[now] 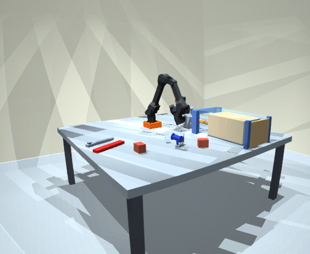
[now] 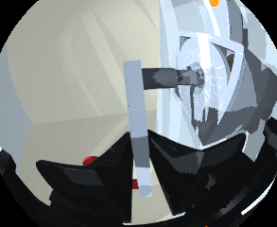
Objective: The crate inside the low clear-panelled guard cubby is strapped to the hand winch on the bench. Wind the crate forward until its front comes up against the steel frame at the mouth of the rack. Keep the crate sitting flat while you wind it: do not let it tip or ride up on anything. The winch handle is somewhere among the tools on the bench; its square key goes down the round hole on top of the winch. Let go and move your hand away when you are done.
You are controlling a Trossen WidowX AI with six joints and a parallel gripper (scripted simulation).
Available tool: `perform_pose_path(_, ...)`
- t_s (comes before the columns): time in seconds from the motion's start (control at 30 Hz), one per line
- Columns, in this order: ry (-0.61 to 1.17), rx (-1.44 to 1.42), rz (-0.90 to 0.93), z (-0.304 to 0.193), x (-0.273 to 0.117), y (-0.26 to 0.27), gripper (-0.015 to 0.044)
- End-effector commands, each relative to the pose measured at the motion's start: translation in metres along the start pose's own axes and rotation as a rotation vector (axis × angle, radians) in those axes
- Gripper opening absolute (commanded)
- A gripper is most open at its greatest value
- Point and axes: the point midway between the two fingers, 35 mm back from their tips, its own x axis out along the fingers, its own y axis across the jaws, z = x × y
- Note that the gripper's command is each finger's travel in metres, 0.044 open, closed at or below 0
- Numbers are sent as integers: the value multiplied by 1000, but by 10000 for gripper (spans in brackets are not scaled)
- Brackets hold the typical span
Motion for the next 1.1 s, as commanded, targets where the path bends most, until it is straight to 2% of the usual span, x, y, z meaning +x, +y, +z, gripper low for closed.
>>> perform_pose_path(0.0,0,-5,0,2,0,0,0)
perform_pose_path(1.07,5,-5,0,1,2,-6,0)
